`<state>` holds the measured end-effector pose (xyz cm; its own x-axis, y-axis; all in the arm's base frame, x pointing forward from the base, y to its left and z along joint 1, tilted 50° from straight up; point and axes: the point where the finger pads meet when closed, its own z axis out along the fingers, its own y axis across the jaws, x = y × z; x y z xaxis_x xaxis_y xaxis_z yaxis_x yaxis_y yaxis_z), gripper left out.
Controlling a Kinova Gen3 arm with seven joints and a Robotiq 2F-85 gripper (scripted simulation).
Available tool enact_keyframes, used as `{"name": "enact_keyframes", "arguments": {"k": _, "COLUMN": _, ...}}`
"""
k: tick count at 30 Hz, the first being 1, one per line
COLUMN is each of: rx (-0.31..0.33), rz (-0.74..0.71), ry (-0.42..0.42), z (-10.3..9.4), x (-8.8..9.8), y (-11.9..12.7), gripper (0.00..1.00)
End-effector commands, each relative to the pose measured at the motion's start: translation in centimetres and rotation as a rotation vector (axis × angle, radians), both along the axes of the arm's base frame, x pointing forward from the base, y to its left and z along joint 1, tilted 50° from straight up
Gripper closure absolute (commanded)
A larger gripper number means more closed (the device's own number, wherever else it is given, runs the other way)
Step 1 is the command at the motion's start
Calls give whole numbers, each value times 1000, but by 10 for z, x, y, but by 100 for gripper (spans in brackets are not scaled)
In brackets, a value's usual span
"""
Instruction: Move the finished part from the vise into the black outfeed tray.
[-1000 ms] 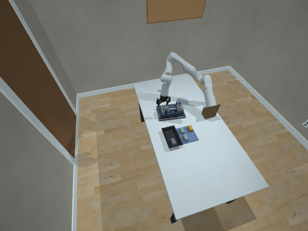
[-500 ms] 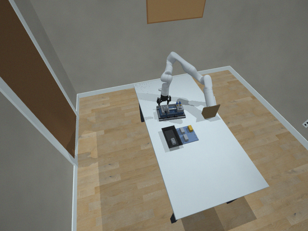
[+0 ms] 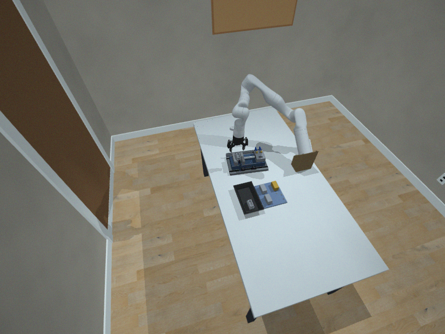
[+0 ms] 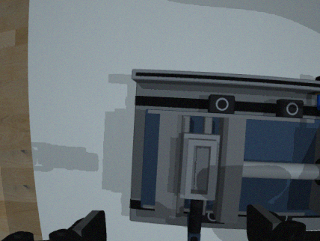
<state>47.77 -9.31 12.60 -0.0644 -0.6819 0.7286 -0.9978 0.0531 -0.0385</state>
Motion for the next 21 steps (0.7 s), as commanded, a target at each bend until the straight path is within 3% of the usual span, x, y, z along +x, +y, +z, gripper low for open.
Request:
{"name": "enact_keyframes", "arguments": {"k": 1, "rx": -6, "rz": -12, "ry": -7, "z": 3, "x": -2, "y": 1, "gripper": 0}}
{"name": "enact_keyframes", "arguments": {"k": 21, "rx": -28, "rz": -59, "ry": -21, "z": 11, "x": -10, "y": -1, "gripper": 0}}
